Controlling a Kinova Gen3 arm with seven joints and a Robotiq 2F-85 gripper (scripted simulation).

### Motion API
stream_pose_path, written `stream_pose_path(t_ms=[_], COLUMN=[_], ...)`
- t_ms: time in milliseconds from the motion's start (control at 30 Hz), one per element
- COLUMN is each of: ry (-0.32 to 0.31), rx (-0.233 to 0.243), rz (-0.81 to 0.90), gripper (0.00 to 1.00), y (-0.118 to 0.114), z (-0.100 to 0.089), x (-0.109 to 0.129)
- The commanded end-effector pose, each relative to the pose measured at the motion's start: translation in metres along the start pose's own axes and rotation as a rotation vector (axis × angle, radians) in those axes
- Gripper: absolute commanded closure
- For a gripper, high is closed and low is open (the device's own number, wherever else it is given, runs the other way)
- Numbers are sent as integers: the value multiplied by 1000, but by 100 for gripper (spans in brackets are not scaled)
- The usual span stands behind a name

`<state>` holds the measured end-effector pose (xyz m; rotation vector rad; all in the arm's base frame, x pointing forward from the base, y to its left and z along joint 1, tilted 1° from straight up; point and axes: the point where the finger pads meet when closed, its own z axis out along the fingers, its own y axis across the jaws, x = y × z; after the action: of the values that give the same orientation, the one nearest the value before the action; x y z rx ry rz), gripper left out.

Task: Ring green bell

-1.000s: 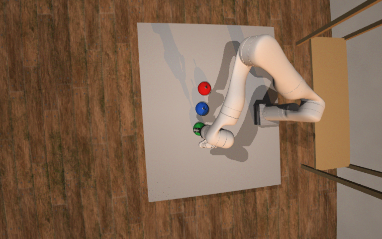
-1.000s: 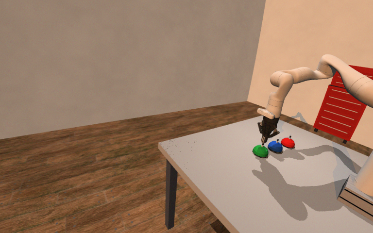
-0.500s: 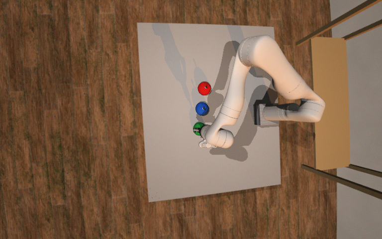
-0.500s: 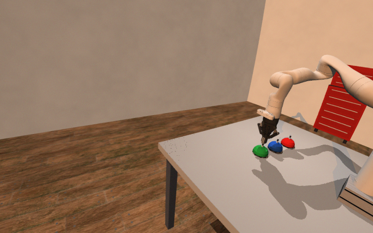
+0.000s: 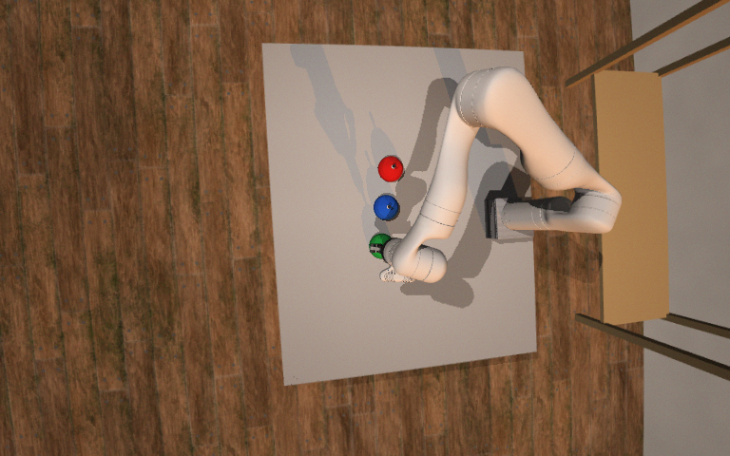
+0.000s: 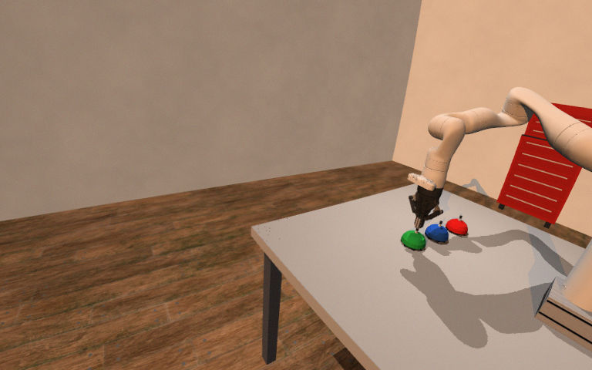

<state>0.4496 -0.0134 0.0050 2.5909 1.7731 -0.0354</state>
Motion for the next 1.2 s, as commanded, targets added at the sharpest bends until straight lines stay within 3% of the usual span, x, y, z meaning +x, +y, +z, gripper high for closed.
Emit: stream_pose_path(t_ms=[0, 1167], ry=[1, 1], rx=[0, 0], rz=[-1, -1], gripper=[100, 100], y=[0, 0], z=[0, 4], x=[0, 0])
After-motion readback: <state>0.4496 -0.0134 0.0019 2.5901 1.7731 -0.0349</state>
